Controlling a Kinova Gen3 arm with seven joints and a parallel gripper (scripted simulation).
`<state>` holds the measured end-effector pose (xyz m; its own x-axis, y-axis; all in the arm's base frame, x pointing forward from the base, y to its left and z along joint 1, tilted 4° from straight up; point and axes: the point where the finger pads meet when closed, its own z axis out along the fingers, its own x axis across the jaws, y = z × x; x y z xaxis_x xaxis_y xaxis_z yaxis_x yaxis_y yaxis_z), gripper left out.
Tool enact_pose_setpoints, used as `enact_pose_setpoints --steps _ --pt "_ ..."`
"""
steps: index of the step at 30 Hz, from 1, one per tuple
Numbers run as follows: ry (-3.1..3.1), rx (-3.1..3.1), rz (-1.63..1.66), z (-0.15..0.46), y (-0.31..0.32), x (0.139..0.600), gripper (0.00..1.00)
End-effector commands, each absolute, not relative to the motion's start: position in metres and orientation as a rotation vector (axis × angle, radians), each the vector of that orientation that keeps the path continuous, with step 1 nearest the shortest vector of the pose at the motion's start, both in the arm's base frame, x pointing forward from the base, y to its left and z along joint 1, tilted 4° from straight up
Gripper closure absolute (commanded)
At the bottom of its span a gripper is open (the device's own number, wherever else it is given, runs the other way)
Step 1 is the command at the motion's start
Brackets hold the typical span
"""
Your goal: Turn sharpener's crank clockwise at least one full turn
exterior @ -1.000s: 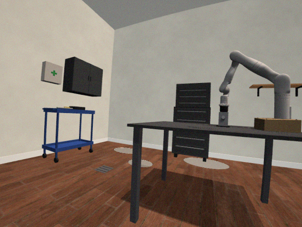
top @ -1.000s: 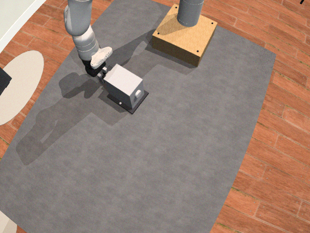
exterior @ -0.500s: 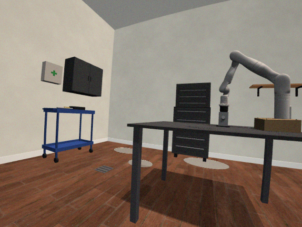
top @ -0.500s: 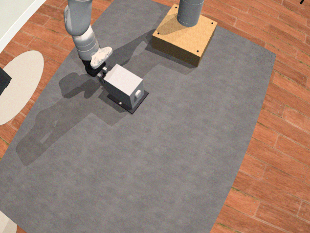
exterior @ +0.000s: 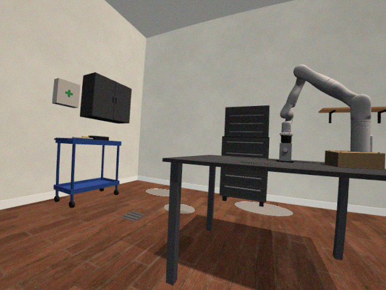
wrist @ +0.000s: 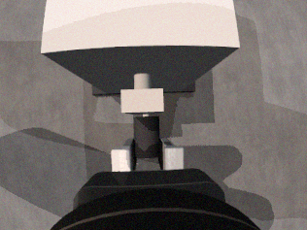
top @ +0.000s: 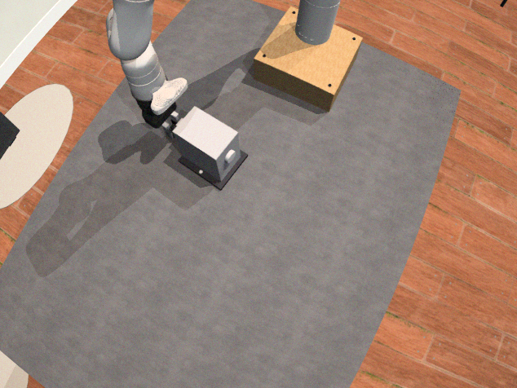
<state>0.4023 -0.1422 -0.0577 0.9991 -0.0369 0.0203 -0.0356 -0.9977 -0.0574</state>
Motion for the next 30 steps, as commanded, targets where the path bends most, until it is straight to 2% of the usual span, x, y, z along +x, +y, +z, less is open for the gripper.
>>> enact_pose_setpoints --steps 1,18,30 --pt "0.045 -3.083 -0.032 -0.058 -0.141 0.4 1.0" --pt "0.046 -3.088 -0.044 -0.057 -0.143 0.396 1.0" --pt "0.046 -3.087 -0.042 -0.049 -0.142 0.374 1.0"
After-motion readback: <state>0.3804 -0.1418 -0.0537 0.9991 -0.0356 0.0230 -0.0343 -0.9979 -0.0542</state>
